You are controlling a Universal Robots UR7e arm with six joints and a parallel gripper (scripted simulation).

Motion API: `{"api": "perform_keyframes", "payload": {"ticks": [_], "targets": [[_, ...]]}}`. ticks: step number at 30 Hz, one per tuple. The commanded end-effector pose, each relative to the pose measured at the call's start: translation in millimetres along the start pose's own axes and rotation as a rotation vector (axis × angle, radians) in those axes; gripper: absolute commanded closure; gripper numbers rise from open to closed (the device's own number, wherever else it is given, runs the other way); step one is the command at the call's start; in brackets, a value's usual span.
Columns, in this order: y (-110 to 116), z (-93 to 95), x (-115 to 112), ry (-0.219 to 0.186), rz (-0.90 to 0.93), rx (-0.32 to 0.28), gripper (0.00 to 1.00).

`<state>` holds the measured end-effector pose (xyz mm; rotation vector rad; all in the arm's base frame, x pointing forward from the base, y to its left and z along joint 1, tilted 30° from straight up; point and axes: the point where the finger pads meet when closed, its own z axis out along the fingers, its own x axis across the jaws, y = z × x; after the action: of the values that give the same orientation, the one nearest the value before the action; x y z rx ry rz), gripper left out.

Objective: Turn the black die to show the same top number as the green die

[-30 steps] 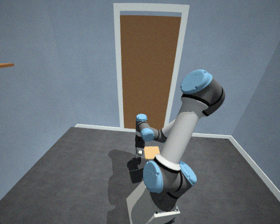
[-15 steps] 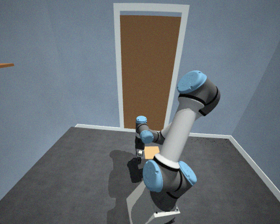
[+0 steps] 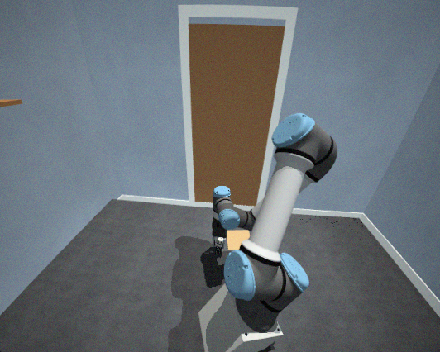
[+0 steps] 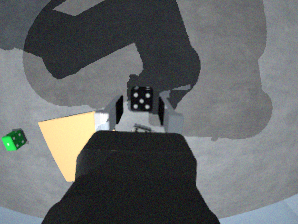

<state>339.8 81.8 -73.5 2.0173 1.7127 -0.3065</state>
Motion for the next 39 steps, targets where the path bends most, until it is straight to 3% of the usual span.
{"api": "perform_keyframes", "payload": {"ticks": [1, 39], "targets": [[0.3, 5.4, 0.3, 0.001, 0.000, -0.002, 0.13], [0.2, 11.3, 0.4, 0.001, 0.000, -0.002, 0.13]]}}
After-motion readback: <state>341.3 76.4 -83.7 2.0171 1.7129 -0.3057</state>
